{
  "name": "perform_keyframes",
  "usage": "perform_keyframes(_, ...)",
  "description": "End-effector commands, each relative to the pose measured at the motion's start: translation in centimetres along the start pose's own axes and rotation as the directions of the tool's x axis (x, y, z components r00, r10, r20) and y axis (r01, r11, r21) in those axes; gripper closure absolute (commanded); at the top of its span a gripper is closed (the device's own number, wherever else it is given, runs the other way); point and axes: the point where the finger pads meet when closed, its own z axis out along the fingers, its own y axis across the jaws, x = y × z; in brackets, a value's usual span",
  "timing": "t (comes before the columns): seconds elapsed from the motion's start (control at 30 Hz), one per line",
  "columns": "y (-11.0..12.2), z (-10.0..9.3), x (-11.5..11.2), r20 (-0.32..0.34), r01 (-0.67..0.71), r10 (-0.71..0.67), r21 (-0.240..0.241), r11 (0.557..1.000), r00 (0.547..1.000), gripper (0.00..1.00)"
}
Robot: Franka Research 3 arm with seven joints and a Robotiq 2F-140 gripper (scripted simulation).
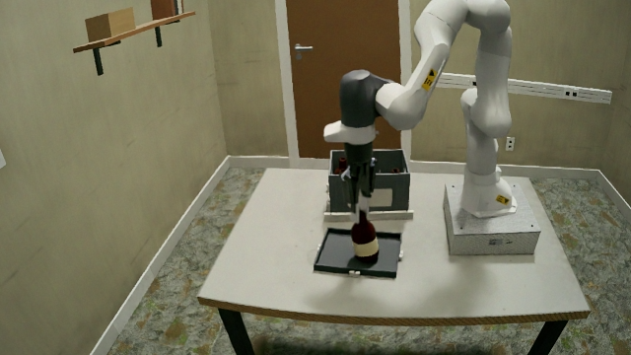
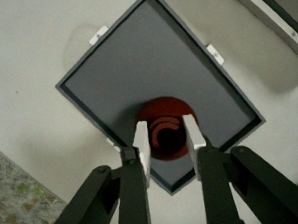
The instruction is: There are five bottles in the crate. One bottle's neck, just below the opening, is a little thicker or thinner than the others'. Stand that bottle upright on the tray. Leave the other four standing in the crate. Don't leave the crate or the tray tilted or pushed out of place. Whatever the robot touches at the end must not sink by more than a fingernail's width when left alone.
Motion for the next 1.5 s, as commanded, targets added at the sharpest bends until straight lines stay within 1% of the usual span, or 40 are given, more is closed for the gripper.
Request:
perform_keyframes(0.0,-0.05,0.04,0.12,-0.004,-0.002,0.002,0.002,1.0,1.0,0.9)
perform_keyframes(1.23,-0.05,0.04,0.12,-0.004,-0.002,0.002,0.002,1.0,1.0,0.9)
perform_keyframes(1.27,-0.05,0.04,0.12,-0.004,-0.002,0.002,0.002,1.0,1.0,0.0)
perform_keyframes(1.47,-0.05,0.04,0.12,-0.004,-0.002,0.002,0.002,1.0,1.0,0.0)
